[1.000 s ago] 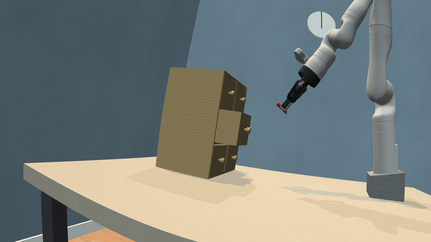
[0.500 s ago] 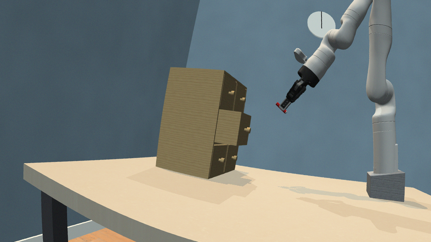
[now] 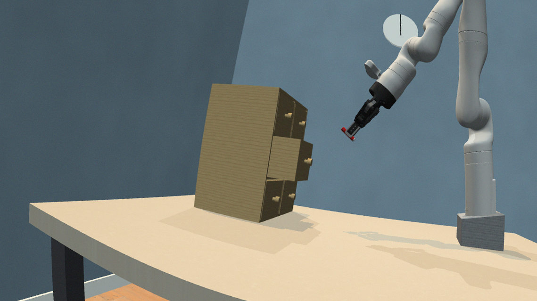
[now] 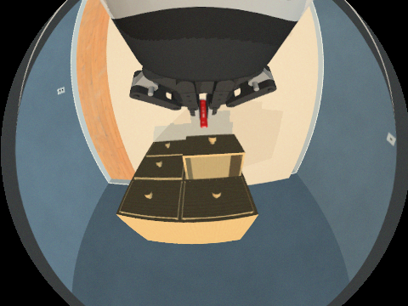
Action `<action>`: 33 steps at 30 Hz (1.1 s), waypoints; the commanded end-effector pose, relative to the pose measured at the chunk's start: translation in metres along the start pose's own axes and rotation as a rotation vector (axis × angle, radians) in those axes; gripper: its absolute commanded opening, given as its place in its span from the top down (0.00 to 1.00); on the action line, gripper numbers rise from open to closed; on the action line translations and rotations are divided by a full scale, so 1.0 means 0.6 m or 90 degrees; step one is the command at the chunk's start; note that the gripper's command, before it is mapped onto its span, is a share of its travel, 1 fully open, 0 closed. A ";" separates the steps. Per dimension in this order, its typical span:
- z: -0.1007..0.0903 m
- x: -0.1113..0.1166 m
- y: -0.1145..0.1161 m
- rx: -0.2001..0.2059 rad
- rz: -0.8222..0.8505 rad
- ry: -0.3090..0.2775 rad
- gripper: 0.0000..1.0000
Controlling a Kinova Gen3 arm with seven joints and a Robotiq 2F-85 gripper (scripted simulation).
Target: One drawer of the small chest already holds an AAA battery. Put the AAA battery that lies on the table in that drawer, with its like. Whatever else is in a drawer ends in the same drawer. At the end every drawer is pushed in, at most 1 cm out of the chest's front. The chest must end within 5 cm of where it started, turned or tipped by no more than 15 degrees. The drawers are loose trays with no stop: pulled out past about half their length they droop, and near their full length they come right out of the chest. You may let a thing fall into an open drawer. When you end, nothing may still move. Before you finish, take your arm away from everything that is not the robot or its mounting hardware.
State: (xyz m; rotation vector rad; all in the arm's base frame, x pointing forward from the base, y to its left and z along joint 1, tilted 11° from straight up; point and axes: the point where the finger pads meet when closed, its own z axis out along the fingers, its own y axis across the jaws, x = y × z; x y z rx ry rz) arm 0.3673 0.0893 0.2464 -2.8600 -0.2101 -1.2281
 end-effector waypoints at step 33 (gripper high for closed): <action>0.043 0.059 0.006 -0.003 0.007 0.003 0.95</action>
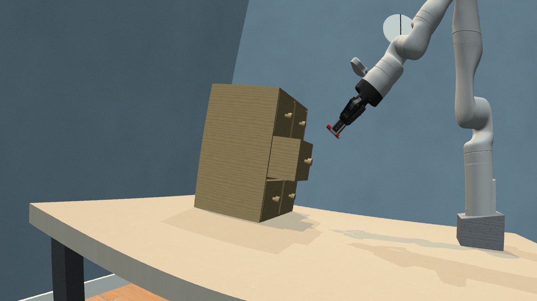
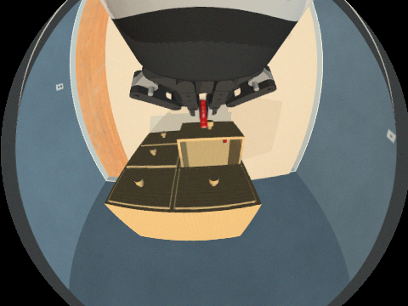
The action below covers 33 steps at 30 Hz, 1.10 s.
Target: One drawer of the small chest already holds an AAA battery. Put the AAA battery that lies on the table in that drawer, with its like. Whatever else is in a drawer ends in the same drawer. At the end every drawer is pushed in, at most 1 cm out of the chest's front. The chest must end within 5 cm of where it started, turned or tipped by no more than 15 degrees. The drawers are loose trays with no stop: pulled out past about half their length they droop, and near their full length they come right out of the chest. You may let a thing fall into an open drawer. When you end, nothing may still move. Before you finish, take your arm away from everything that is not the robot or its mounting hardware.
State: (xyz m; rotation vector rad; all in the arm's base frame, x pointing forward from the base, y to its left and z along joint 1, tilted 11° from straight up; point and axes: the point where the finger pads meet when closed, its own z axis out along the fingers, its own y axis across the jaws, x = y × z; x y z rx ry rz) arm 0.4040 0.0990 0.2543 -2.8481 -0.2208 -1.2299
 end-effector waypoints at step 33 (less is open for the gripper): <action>0.054 0.069 0.015 -0.010 0.010 -0.001 0.95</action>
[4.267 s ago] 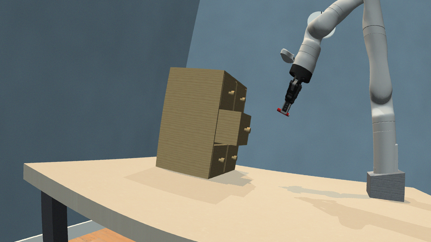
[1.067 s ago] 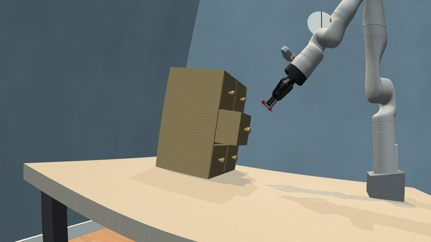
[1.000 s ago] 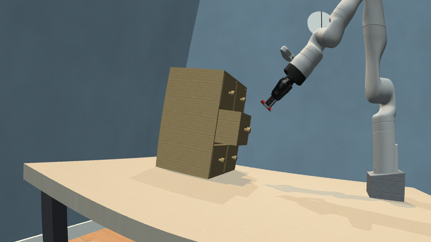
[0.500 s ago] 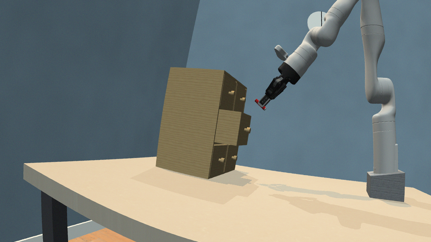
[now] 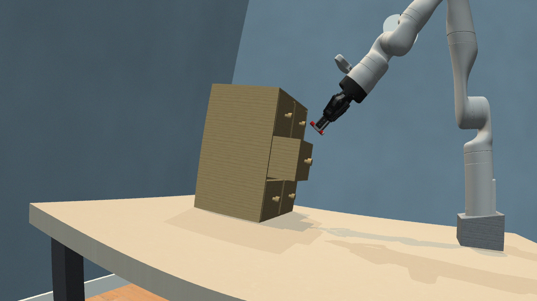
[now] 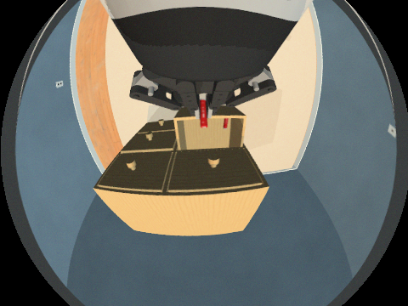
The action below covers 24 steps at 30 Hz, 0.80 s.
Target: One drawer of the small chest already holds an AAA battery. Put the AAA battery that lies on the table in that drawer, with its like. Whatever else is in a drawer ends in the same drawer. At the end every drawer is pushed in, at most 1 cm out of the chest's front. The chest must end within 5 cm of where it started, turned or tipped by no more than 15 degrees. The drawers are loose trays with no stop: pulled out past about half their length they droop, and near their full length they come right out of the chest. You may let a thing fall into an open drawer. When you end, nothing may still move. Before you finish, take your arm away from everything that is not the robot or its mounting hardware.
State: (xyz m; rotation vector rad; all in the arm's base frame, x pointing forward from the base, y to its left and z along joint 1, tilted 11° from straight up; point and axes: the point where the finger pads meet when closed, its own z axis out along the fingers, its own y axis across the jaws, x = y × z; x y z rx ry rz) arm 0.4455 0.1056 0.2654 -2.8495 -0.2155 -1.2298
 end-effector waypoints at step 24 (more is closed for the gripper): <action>0.051 0.055 0.017 -0.009 0.008 -0.001 0.95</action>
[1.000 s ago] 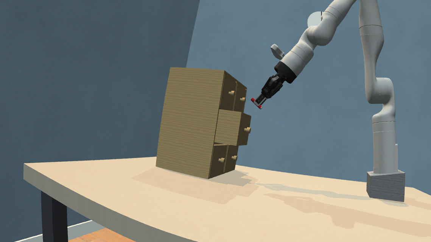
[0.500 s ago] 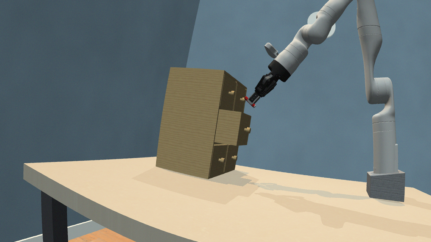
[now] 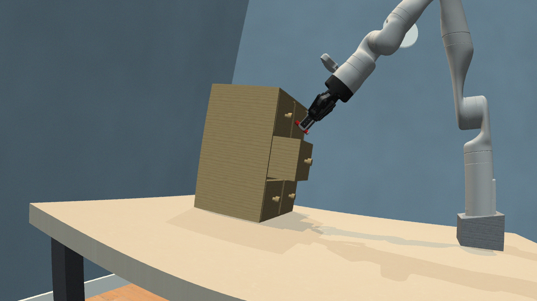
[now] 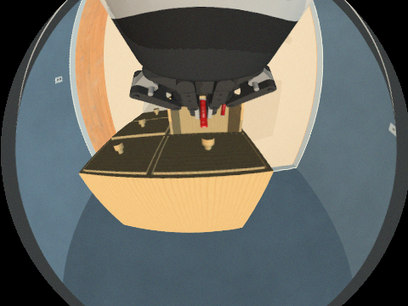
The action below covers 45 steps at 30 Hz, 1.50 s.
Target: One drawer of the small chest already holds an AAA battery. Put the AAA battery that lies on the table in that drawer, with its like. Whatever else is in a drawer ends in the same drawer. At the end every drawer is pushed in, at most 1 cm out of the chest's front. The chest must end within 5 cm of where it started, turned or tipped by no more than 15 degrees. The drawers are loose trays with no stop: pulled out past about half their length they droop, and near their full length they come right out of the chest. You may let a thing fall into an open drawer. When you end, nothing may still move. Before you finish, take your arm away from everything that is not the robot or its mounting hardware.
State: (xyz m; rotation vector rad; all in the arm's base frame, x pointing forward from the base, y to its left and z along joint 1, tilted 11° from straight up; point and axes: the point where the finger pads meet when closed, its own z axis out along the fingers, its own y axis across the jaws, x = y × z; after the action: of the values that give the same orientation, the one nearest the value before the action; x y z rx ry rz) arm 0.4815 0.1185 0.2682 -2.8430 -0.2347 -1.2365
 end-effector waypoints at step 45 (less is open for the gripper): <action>0.024 0.021 0.029 -0.012 0.015 -0.012 0.95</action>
State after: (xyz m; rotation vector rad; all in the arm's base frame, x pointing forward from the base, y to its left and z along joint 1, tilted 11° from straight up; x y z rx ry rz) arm 0.5024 0.1050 0.2675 -2.8613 -0.1775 -1.2128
